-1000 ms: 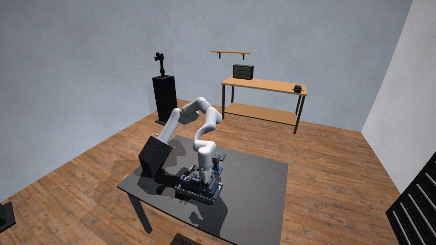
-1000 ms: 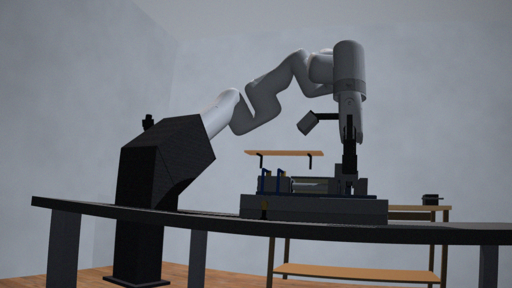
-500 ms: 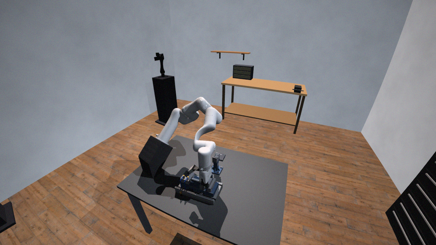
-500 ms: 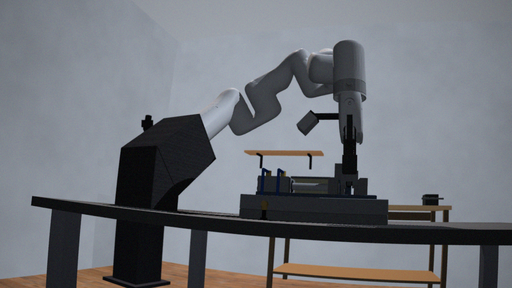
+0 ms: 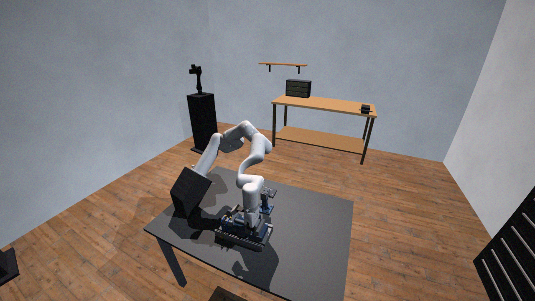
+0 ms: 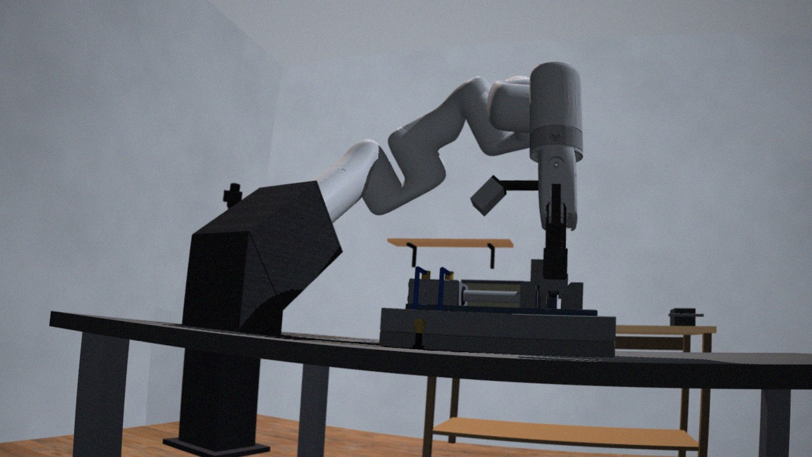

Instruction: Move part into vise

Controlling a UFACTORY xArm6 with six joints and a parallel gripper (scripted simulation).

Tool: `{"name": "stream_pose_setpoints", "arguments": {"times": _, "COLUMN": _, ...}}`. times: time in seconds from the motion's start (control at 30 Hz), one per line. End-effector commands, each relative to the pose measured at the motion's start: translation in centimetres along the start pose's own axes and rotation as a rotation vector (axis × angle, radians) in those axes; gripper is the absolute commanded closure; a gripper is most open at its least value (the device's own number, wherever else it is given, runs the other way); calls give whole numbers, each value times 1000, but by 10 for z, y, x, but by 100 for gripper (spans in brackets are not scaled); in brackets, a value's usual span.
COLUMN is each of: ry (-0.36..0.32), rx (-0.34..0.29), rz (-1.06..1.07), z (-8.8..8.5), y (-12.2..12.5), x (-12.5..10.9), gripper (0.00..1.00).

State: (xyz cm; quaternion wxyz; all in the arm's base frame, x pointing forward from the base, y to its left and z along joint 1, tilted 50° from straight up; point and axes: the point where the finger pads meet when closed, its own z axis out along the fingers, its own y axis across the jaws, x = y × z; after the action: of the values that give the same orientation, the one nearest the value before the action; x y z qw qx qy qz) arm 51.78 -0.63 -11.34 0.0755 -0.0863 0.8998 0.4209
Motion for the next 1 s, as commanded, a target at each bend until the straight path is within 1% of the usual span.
{"name": "stream_pose_setpoints", "arguments": {"times": 0.0, "ry": -3, "rx": 4, "rz": 3, "z": -2, "y": -10, "x": 0, "gripper": 100}}
{"name": "stream_pose_setpoints", "arguments": {"times": 0.2, "ry": -3, "rx": 4, "rz": 3, "z": -2, "y": -15, "x": 0, "gripper": 100}}
{"name": "stream_pose_setpoints", "arguments": {"times": 0.6, "ry": -3, "rx": 4, "rz": 3, "z": -3, "y": -16, "x": 0, "gripper": 100}}
{"name": "stream_pose_setpoints", "arguments": {"times": 0.77, "ry": -3, "rx": 4, "rz": 3, "z": -8, "y": -16, "x": 0, "gripper": 100}}
{"name": "stream_pose_setpoints", "arguments": {"times": 0.97, "ry": -3, "rx": 4, "rz": 3, "z": -19, "y": -16, "x": 0, "gripper": 100}}
